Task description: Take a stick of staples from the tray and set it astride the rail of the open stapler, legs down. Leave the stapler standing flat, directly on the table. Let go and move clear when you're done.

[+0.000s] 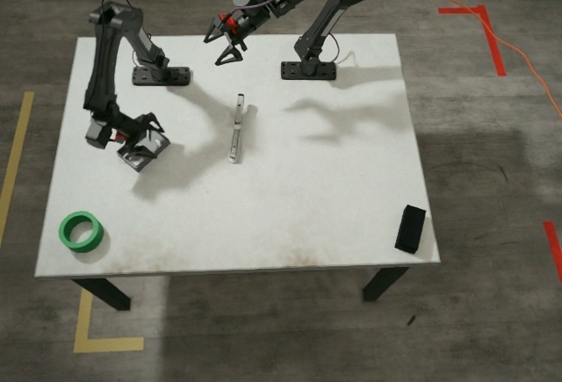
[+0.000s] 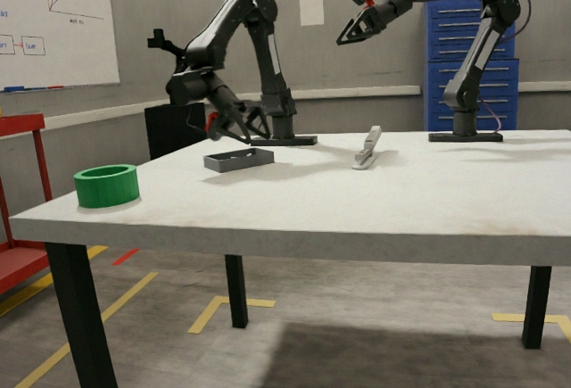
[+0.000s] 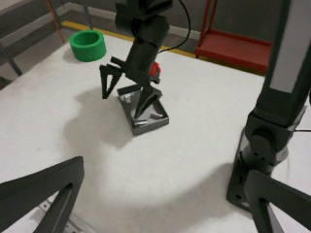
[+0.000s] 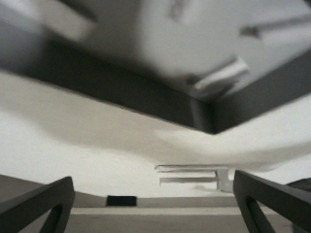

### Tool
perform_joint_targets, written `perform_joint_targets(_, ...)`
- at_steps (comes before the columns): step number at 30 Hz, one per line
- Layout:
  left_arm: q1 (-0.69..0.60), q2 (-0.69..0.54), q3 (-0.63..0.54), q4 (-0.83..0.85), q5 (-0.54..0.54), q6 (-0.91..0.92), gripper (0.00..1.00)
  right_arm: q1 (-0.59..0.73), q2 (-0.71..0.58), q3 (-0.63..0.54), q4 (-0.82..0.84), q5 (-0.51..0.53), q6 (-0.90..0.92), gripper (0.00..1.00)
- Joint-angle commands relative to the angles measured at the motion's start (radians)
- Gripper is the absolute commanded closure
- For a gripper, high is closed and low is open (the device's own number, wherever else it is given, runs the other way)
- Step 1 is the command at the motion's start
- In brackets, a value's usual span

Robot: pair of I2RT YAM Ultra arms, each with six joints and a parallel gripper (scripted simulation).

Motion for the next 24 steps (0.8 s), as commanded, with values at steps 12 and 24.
perform_joint_targets(12,-0.003,-0.019,0.002,-0.005,-0.007,-0.001,0.0,-0.038,0.312,0.413,-0.437,0.057,-0.446,0.0)
perform_joint_targets(24,-0.003,-0.019,0.002,-0.005,-0.007,-0.001,0.0,-0.038,0.356,0.47,-0.454,0.056,-0.461,0.0)
